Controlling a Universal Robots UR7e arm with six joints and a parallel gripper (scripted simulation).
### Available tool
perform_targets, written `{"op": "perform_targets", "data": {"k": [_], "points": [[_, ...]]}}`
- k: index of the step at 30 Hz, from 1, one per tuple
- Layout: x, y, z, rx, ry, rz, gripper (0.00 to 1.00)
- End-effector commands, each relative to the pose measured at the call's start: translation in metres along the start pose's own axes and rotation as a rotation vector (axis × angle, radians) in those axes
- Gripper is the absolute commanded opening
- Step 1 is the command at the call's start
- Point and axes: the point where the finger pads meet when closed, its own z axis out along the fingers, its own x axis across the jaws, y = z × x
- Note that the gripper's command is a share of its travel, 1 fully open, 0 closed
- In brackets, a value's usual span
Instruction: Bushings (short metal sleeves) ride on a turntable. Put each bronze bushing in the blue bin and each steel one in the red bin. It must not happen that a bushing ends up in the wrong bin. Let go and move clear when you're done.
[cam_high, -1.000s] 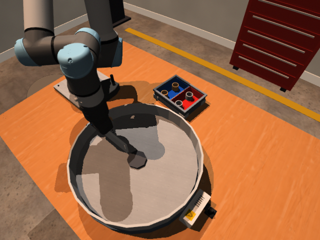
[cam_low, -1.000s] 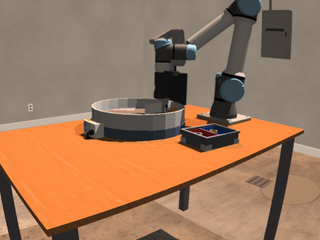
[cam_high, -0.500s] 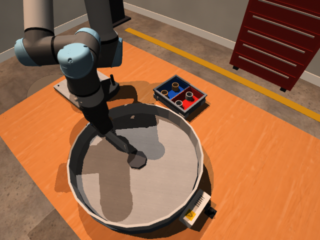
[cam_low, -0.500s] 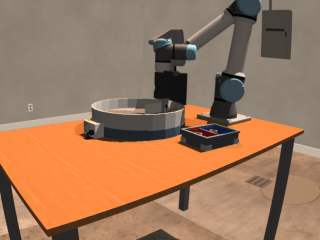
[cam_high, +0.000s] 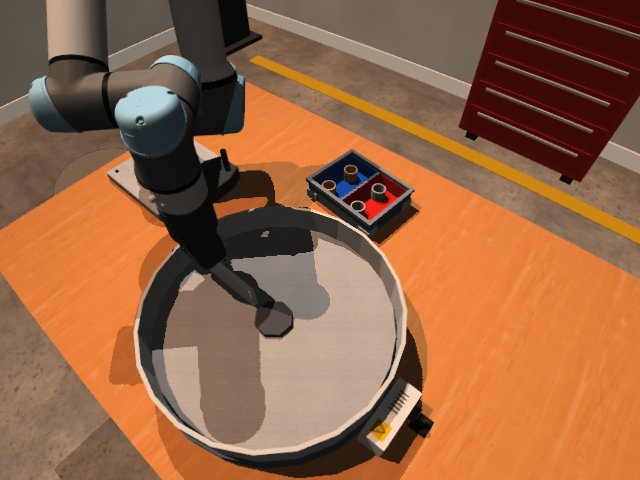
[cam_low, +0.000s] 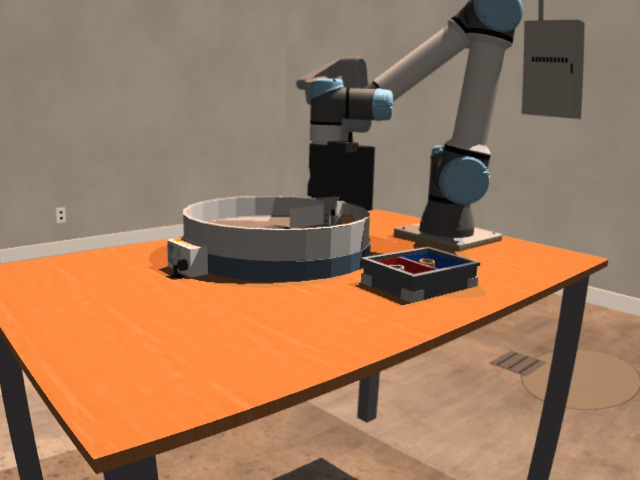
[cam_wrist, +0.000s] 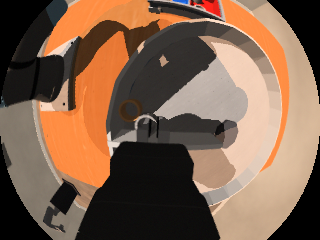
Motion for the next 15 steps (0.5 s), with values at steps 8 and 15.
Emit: {"op": "perform_targets", "data": {"k": [8, 15], "points": [[0.0003, 0.0003, -0.0033, -0.001, 0.001, 0.0, 0.0], [0.0003, 0.0003, -0.0057, -0.001, 0.001, 0.0, 0.0]]}}
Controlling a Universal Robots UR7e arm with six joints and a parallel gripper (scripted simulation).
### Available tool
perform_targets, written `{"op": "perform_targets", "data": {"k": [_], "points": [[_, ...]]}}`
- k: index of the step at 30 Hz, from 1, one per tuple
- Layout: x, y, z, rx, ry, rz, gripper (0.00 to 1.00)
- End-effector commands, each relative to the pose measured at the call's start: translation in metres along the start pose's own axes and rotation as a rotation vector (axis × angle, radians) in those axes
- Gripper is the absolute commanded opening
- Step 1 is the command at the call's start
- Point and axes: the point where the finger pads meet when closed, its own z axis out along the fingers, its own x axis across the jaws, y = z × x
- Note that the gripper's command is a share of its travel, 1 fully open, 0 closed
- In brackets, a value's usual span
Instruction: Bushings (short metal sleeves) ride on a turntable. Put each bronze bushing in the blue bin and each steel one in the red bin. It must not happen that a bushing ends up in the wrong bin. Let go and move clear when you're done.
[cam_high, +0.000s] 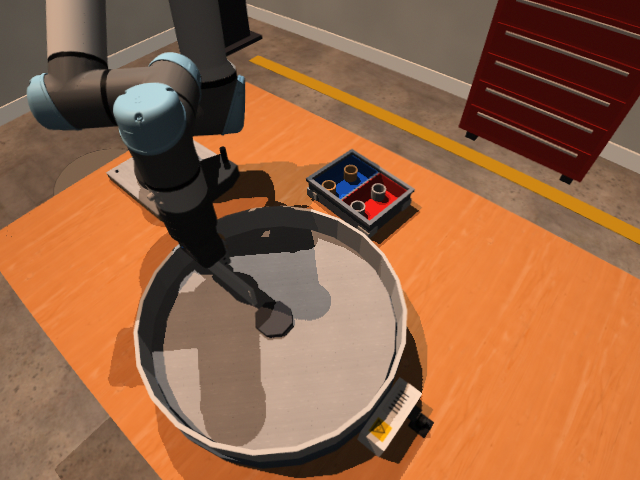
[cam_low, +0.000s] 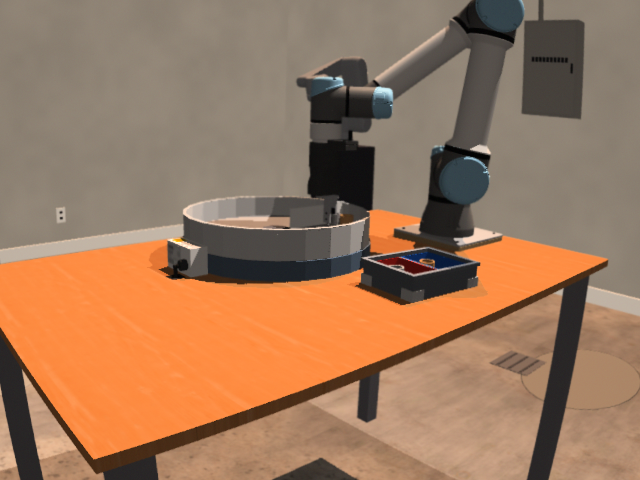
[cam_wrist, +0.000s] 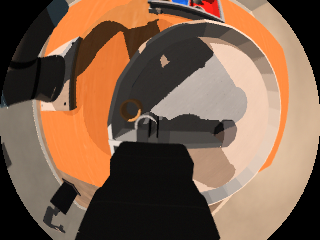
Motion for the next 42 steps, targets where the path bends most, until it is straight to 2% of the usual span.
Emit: {"op": "perform_targets", "data": {"k": [1, 42], "points": [[0.0, 0.0, -0.002, -0.001, 0.001, 0.0, 0.0], [0.0, 0.0, -0.014, -0.001, 0.001, 0.0, 0.0]]}}
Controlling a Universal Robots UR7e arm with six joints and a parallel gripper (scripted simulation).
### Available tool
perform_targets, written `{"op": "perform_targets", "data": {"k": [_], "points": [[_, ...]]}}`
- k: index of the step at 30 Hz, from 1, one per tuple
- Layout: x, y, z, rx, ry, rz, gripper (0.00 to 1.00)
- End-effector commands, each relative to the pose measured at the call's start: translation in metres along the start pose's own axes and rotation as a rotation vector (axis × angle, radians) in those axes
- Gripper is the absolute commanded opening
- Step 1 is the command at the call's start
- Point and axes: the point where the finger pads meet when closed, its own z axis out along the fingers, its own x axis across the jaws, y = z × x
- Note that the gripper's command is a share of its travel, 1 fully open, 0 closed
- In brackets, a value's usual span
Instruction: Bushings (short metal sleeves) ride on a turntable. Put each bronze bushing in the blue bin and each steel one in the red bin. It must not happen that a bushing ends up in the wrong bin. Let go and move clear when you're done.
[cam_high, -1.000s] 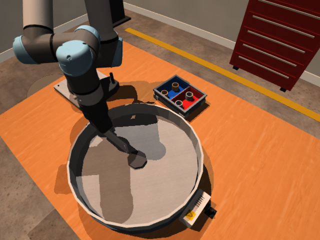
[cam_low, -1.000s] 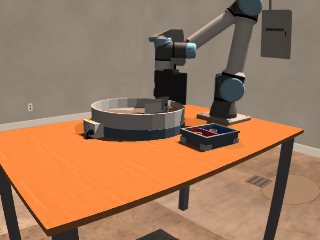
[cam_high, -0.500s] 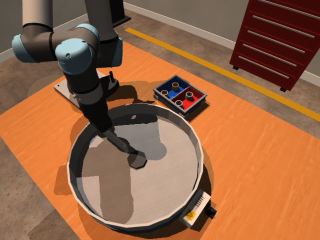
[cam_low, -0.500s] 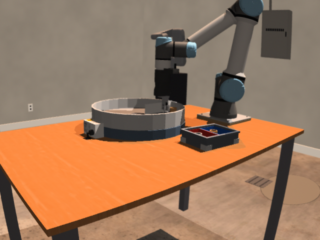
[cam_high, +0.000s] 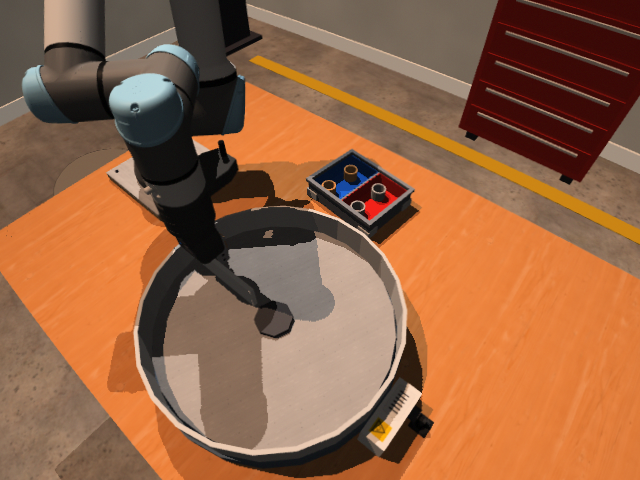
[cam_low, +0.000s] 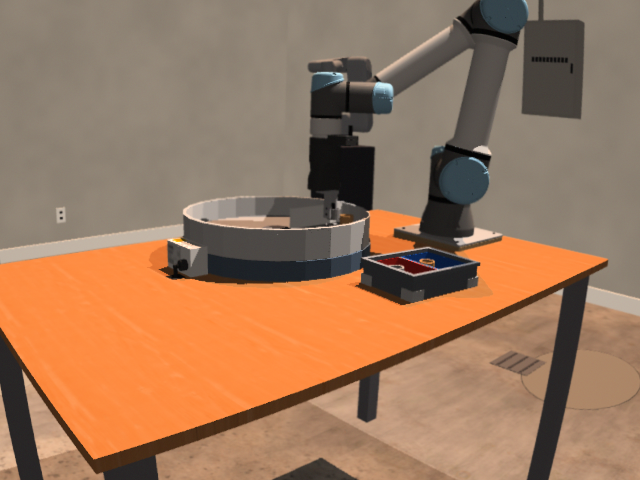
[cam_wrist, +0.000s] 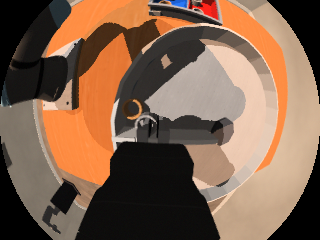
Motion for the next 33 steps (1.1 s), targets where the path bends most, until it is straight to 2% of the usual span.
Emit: {"op": "perform_targets", "data": {"k": [1, 33], "points": [[0.0003, 0.0003, -0.0027, -0.001, 0.001, 0.0, 0.0], [0.0003, 0.0003, -0.011, -0.001, 0.001, 0.0, 0.0]]}}
